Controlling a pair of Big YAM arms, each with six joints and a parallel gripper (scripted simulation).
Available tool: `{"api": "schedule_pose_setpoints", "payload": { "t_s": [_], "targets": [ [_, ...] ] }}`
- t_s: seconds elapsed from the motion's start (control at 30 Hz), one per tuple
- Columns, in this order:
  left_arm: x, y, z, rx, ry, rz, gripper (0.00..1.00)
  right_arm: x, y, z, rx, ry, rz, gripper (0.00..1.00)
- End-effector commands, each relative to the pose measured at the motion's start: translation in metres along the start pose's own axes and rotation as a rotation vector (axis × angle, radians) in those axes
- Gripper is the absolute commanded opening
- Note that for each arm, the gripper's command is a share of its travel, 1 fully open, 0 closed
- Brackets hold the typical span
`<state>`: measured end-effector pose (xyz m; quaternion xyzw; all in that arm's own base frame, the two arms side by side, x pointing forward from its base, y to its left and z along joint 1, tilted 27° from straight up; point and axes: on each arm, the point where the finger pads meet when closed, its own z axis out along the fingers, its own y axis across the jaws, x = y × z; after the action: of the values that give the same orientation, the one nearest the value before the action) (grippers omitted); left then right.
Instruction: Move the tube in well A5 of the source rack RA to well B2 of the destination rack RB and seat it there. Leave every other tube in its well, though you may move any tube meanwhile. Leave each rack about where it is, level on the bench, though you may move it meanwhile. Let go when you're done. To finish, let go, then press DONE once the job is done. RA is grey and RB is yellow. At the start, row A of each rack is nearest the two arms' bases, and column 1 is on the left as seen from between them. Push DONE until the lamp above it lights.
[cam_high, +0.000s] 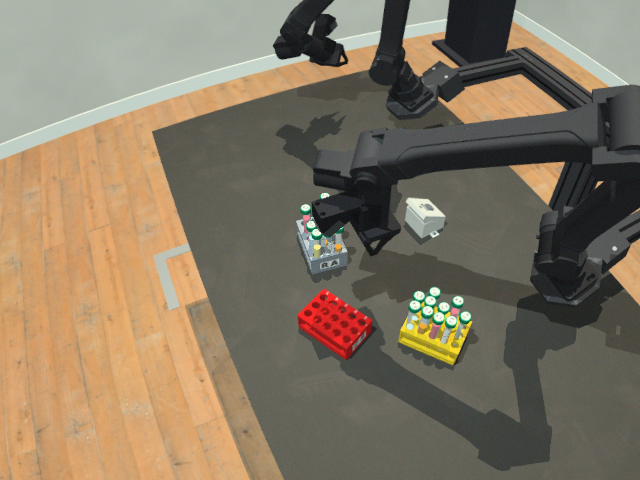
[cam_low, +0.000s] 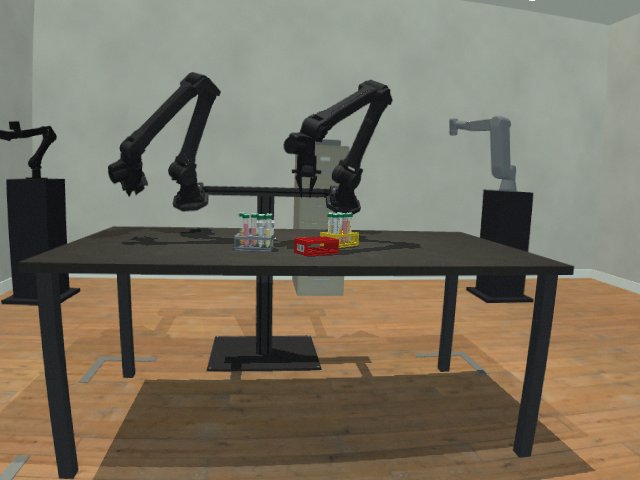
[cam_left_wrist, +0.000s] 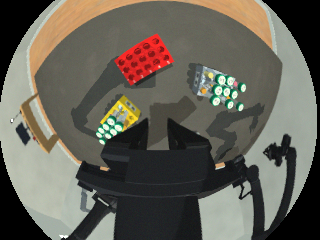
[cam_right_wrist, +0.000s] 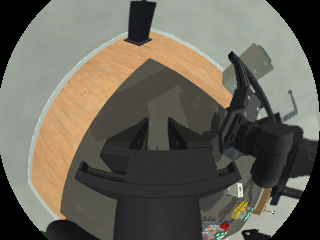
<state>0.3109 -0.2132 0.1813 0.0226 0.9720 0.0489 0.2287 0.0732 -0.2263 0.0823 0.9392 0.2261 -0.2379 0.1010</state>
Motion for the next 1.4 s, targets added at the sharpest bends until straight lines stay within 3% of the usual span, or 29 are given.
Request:
{"api": "schedule_pose_setpoints", "payload": {
  "t_s": [0.0,1.37],
  "targets": [
    [0.002,0.003,-0.008,0.016,-0.011,0.103,0.30,-0.002,0.007,-0.005,-0.015,0.003,0.010,0.30],
    [0.144,0.150,-0.001,0.002,0.003,0.098,0.30,-0.002,0.007,-0.005,-0.015,0.003,0.010,0.30]
  ]
}}
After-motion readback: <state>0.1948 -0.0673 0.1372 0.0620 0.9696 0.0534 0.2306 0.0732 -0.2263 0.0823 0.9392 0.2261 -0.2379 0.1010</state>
